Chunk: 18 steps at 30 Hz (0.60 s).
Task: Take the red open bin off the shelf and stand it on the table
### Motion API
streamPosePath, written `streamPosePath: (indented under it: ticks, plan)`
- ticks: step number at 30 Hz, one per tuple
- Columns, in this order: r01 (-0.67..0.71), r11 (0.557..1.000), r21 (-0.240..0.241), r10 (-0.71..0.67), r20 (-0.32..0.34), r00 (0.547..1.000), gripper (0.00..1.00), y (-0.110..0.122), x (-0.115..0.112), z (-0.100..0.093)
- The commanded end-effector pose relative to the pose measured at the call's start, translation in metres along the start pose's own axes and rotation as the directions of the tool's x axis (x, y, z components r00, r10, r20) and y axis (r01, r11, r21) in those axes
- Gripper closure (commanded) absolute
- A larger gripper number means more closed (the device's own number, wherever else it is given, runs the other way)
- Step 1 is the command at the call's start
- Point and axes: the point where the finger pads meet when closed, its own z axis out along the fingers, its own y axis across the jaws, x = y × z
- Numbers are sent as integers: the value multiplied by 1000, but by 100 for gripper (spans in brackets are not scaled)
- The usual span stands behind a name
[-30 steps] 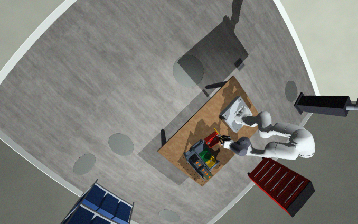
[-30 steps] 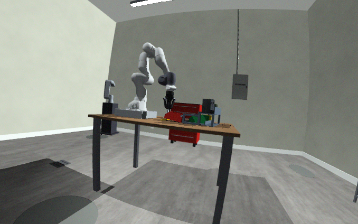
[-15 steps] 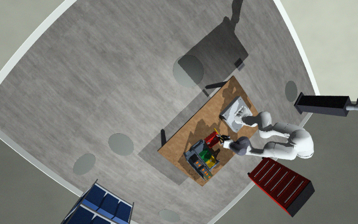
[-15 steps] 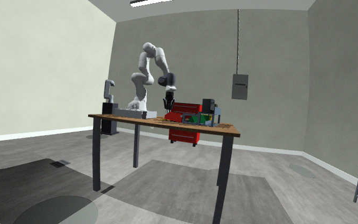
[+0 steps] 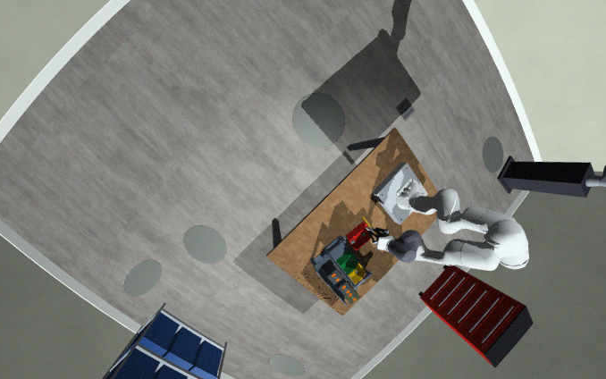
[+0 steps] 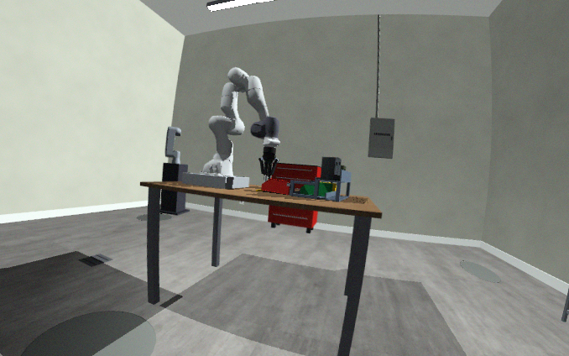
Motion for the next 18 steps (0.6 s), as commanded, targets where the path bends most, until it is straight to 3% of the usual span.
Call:
streamPosePath:
  ticks: [1,18]
  plan:
    - [-11,1000,7,11,-2,1000,100,-3,0,0]
    - [-11,1000,7,11,-2,1000,100,-3,0,7]
